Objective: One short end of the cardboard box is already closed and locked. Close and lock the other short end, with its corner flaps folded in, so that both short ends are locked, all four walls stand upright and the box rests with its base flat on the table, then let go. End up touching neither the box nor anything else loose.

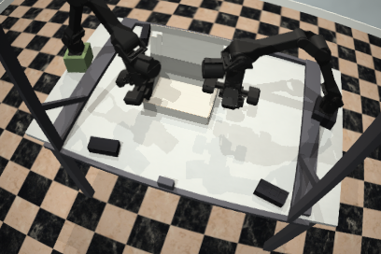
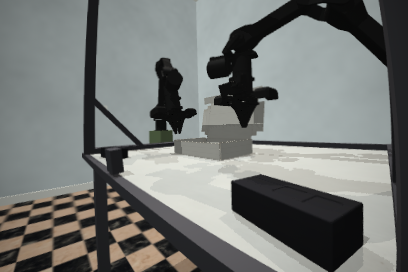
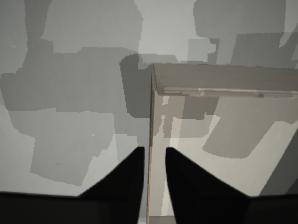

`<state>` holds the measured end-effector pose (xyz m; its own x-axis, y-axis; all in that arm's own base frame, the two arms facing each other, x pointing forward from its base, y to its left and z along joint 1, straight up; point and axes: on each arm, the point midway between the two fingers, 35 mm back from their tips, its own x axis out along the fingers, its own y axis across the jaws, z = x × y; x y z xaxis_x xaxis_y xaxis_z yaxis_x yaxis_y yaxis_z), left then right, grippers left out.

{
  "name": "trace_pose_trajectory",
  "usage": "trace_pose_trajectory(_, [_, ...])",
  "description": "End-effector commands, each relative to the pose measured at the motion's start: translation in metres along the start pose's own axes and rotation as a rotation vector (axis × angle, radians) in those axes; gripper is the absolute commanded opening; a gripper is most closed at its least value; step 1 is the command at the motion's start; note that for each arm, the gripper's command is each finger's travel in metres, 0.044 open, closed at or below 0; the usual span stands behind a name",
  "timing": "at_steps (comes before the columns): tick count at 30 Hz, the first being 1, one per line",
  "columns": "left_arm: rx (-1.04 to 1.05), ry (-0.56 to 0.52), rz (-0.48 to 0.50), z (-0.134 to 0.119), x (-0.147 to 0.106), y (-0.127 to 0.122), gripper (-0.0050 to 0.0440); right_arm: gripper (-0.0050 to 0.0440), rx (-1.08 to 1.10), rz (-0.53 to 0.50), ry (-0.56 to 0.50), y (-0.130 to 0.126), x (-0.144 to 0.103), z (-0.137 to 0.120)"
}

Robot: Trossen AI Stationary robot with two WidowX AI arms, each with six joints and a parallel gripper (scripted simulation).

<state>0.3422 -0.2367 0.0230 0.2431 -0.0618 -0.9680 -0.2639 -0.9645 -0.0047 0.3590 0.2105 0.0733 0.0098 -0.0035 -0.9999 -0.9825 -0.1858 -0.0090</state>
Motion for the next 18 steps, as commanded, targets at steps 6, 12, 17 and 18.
trace_pose_trajectory(6, [-0.003, 0.031, 0.012, -0.0075, -0.0104, 0.0018, 0.0062, 0.0, 0.0, -0.026, -0.01, -0.0025, -0.0099, 0.0008])
trace_pose_trajectory(12, [-0.003, 0.031, 0.012, -0.0075, -0.0104, 0.0018, 0.0062, 0.0, 0.0, -0.026, -0.01, -0.0025, -0.0099, 0.0008])
trace_pose_trajectory(17, [-0.003, 0.031, 0.012, -0.0075, -0.0104, 0.0018, 0.0062, 0.0, 0.0, -0.026, -0.01, -0.0025, -0.0099, 0.0008])
trace_pose_trajectory(18, [-0.003, 0.031, 0.012, -0.0075, -0.0104, 0.0018, 0.0062, 0.0, 0.0, -0.026, -0.01, -0.0025, -0.0099, 0.0008])
